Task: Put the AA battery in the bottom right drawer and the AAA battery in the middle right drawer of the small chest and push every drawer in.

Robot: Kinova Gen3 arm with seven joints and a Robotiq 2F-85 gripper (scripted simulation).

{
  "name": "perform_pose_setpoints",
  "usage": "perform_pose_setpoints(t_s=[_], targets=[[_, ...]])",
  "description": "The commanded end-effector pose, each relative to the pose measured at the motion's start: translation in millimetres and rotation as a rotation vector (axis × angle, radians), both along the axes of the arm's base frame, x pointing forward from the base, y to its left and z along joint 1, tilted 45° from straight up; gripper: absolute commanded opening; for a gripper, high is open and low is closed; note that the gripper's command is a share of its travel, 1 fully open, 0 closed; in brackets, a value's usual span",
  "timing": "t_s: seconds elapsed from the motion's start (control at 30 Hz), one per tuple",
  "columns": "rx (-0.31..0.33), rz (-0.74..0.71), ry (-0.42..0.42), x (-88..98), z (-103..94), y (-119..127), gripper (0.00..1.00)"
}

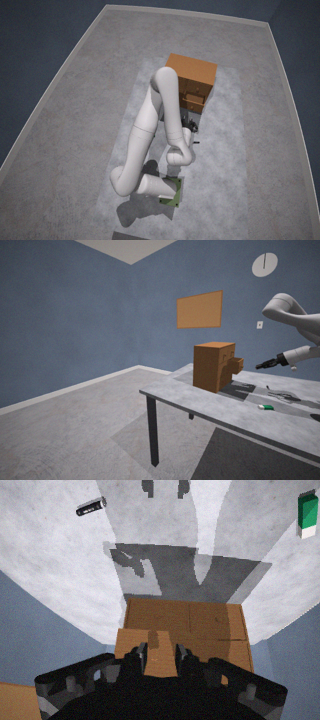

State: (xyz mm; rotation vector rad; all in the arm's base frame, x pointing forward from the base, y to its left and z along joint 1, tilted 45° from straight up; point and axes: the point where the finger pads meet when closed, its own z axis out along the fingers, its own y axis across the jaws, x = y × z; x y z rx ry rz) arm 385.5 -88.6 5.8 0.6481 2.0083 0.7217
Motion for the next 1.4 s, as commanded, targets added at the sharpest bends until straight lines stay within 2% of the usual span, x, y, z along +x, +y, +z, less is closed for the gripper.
perform_pose_setpoints(t_s=[0.0, 0.8, 1.37], targets=[[0.005, -0.024, 0.014, -12.3, -0.7, -8.0, 0.33], [0.008, -0.014, 0.023, -16.0, 1.5, -9.0, 0.33], [0.020, 0.034, 0.070, -21.3, 6.8, -12.8, 0.33]])
